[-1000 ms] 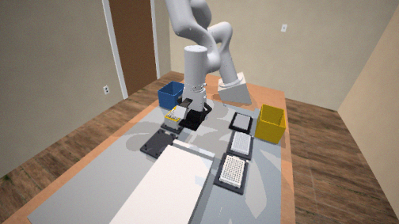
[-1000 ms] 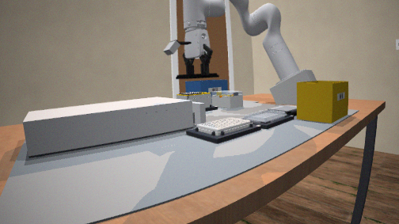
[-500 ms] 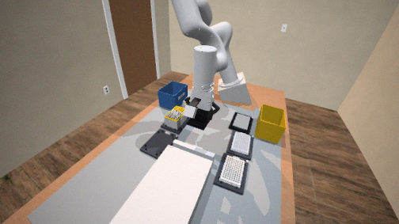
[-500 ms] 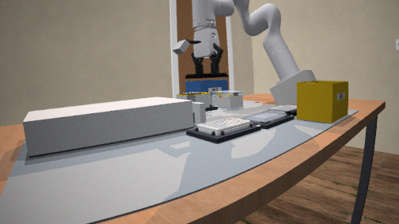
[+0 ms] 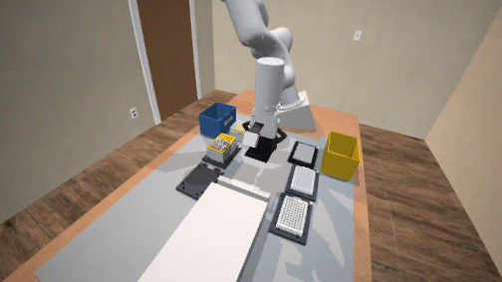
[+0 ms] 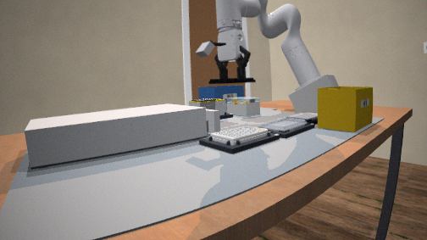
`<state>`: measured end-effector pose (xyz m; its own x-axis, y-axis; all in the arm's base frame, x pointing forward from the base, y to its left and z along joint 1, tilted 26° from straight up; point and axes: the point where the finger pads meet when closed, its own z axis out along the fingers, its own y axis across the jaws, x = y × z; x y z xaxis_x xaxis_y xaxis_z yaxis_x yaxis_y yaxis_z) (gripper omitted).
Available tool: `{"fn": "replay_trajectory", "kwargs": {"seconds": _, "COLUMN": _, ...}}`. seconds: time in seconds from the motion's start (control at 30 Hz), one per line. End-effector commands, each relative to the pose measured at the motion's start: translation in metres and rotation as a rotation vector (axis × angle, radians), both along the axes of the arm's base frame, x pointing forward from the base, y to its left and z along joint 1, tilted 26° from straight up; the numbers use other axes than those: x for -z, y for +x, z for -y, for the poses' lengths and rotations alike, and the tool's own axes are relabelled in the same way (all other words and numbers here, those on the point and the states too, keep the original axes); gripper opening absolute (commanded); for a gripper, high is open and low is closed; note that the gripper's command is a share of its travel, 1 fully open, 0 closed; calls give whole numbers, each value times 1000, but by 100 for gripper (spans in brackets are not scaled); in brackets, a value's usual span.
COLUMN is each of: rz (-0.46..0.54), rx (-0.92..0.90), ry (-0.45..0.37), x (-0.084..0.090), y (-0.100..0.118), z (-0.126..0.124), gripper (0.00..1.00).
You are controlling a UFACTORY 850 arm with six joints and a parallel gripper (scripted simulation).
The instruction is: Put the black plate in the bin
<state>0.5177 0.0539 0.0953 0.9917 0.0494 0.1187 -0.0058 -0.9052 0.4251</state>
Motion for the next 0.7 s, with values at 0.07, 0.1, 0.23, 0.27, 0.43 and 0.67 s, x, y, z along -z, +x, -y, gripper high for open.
{"fn": "replay_trajectory", "kwargs": {"seconds": 0.07, "rz": 2, "rx": 0, "ry": 0, "x": 4, "y": -6, "z": -9, "gripper": 0}}
{"fn": "replay_trajectory", "kwargs": {"seconds": 0.1, "rz": 2, "rx": 0, "ry": 0, "x": 5, "y": -7, "z": -11, "gripper": 0}}
{"fn": "replay_trajectory", "kwargs": {"seconds": 0.23, "rz": 2, "rx": 0, "ry": 1, "x": 10, "y": -14, "z": -18, "gripper": 0}}
{"fn": "replay_trajectory", "kwargs": {"seconds": 0.27, "rz": 2, "rx": 0, "ry": 1, "x": 11, "y": -15, "z": -20, "gripper": 0}}
{"fn": "replay_trajectory", "kwargs": {"seconds": 0.43, "rz": 2, "rx": 0, "ry": 1, "x": 16, "y": -23, "z": -30, "gripper": 0}}
{"fn": "replay_trajectory", "kwargs": {"seconds": 0.67, "rz": 2, "rx": 0, "ry": 1, "x": 22, "y": -30, "z": -39, "gripper": 0}}
